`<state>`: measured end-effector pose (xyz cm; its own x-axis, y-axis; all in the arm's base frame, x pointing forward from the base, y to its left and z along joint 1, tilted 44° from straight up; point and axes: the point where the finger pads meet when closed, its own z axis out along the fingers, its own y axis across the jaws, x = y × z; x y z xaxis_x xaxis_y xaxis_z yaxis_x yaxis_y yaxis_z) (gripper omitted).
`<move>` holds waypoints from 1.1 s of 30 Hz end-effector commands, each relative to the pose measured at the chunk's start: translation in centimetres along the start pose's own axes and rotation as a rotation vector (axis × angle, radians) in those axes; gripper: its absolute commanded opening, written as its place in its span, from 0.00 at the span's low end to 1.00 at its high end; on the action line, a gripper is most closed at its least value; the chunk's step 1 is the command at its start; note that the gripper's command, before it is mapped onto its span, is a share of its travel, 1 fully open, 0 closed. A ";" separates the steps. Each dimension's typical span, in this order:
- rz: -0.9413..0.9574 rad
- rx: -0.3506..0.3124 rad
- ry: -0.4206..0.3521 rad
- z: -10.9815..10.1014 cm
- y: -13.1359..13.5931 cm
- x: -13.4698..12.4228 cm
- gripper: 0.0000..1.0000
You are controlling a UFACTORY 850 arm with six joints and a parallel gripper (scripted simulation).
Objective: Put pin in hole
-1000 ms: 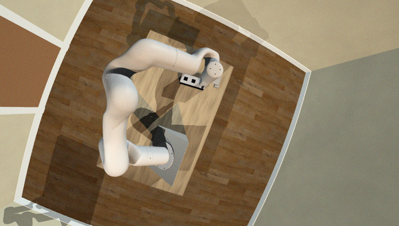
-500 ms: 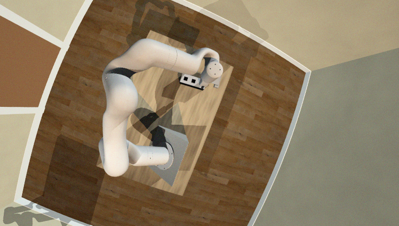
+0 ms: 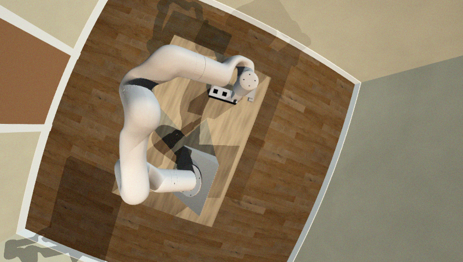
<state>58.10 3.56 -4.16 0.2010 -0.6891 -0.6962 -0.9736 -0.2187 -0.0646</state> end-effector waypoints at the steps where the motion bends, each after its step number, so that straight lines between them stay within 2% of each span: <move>1: -0.001 0.002 0.001 -0.1 -0.1 0.0 0.00; 33: -0.001 0.002 0.001 0.3 0.0 0.2 0.00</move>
<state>58.00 3.70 -4.56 0.2011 -0.6892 -0.6962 -0.9736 -0.2187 -0.0647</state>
